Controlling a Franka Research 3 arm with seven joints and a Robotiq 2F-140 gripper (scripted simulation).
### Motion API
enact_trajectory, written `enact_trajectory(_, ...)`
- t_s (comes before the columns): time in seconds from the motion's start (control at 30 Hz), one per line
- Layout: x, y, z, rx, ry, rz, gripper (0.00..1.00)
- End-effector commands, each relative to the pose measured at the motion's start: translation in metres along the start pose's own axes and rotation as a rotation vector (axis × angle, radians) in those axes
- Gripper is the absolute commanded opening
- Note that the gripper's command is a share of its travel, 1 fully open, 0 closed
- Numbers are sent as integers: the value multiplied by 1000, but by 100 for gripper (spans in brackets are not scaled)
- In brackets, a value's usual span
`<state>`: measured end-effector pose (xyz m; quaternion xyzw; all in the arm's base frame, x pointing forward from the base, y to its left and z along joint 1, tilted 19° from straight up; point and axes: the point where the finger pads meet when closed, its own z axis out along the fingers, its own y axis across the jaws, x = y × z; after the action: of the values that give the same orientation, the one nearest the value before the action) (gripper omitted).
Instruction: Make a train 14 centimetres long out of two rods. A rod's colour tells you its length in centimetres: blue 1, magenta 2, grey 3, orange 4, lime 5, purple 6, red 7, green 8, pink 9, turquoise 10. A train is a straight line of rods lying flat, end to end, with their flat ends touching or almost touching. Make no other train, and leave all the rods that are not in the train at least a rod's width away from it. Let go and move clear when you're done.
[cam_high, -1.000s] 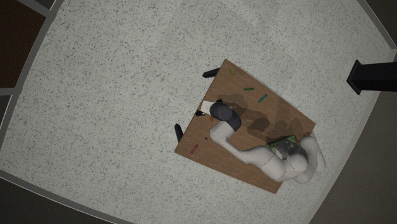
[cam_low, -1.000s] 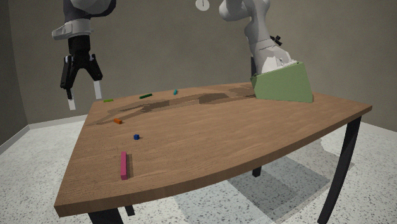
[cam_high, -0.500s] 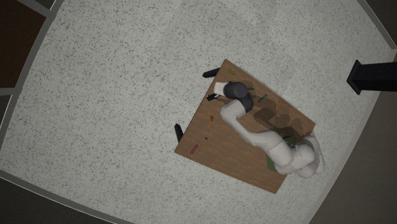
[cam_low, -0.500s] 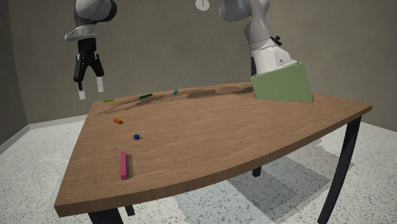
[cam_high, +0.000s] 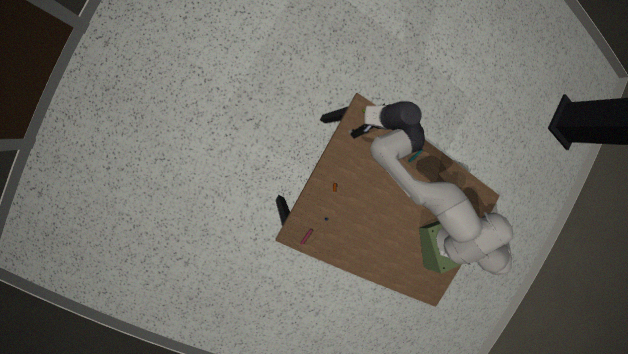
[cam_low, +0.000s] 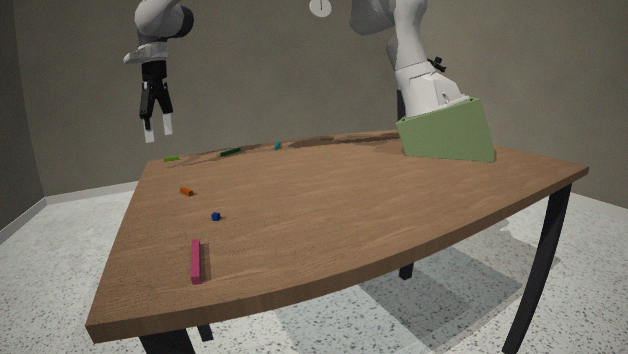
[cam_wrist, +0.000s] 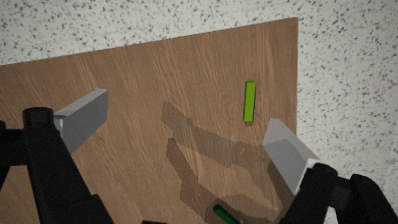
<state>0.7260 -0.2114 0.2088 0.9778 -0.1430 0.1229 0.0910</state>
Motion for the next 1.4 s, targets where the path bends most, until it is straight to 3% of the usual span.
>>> enact_trajectory(0.0,3,26,-3,-2,20,-158,100)
enact_trajectory(0.03,3,26,-3,-2,20,-158,100)
enact_trajectory(0.13,2,67,-9,-10,27,-194,100)
enact_trajectory(0.23,1,72,-10,-11,28,-199,100)
enact_trajectory(0.27,1,72,-10,-11,28,-199,23)
enact_trajectory(1.37,1,72,-10,-11,28,-199,23)
